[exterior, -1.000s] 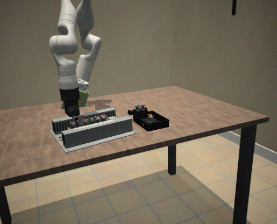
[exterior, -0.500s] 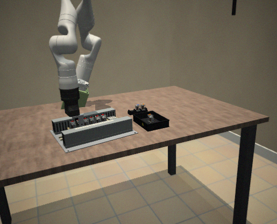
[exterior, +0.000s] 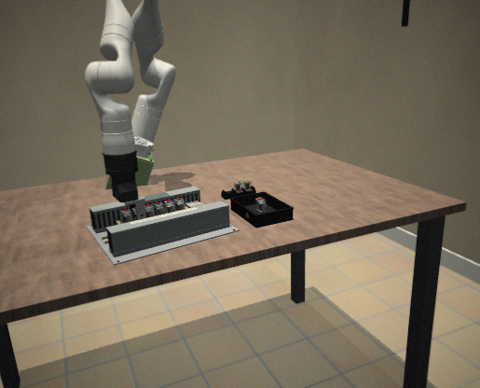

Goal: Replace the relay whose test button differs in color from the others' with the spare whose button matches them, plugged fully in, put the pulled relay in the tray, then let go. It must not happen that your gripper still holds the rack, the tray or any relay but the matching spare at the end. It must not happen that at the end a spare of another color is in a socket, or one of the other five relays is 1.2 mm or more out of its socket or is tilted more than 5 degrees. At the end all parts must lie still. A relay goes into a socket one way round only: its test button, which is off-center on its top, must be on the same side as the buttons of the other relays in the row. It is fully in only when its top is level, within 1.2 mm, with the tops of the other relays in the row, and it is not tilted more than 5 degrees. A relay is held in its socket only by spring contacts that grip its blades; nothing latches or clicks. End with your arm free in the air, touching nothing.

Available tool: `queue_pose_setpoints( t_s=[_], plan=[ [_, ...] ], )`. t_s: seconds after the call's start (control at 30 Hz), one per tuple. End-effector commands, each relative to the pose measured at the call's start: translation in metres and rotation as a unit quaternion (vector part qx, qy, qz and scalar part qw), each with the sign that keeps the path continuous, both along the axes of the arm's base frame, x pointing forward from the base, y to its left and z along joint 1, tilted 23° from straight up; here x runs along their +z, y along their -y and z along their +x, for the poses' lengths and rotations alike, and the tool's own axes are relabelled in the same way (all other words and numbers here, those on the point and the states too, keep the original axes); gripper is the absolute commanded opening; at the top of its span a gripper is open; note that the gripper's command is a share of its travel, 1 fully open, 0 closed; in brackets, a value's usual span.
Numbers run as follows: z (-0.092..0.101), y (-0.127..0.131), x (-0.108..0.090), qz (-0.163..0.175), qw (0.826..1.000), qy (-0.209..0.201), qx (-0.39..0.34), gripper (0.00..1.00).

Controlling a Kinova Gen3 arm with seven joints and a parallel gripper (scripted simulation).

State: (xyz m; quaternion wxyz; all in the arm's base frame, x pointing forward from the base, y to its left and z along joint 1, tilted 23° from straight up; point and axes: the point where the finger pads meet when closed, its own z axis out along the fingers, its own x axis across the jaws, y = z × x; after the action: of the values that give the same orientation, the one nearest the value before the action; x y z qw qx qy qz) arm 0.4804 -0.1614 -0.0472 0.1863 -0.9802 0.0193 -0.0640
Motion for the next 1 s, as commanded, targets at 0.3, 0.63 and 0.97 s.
queue_pose_setpoints(
  t_s=[0.3, 0.63, 0.97],
  plan=[
    [0.0003, 0.0013, 0.0018, 0.000, 1.000, 0.001, -0.001, 1.00],
    [0.0000, 0.0022, 0.0043, 0.001, 1.000, 0.001, -0.002, 1.00],
    [0.0003, 0.0031, 0.0035, 0.000, 1.000, 0.001, -0.002, 1.00]
  ],
)
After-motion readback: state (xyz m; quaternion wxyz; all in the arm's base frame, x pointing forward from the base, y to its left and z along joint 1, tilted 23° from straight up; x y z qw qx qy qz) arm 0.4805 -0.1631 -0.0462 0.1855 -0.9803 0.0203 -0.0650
